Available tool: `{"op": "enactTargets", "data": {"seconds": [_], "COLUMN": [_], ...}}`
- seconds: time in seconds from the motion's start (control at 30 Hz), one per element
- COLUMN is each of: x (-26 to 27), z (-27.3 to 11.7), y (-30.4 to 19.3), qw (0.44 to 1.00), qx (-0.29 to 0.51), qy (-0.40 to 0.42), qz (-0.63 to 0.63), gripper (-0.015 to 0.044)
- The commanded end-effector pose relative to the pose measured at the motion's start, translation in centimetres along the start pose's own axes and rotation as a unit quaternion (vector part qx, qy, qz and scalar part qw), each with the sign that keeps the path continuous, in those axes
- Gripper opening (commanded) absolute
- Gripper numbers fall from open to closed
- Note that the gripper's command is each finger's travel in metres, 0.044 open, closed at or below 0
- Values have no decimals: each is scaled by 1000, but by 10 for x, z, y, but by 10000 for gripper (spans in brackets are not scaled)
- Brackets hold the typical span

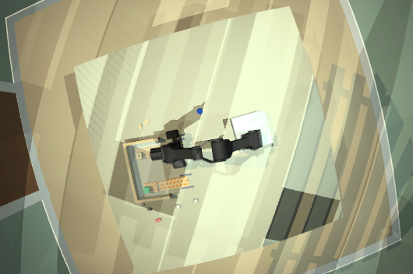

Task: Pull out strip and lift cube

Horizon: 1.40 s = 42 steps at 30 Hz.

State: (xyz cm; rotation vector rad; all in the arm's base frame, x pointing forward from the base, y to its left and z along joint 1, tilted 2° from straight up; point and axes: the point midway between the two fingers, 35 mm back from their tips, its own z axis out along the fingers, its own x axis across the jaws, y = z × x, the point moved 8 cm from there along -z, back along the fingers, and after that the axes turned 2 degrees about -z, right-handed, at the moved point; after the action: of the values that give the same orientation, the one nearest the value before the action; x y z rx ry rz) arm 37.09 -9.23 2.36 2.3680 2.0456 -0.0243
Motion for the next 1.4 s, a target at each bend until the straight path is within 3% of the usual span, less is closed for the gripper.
{"op": "enactTargets", "data": {"seconds": [0.0, 1.37], "x": [0, 3], "z": [1, 4], "y": [0, -37], "qw": [1000, 1000], "qx": [-1, 1], "qy": [-2, -2], "qz": [-2, -2], "gripper": [0, 0]}}
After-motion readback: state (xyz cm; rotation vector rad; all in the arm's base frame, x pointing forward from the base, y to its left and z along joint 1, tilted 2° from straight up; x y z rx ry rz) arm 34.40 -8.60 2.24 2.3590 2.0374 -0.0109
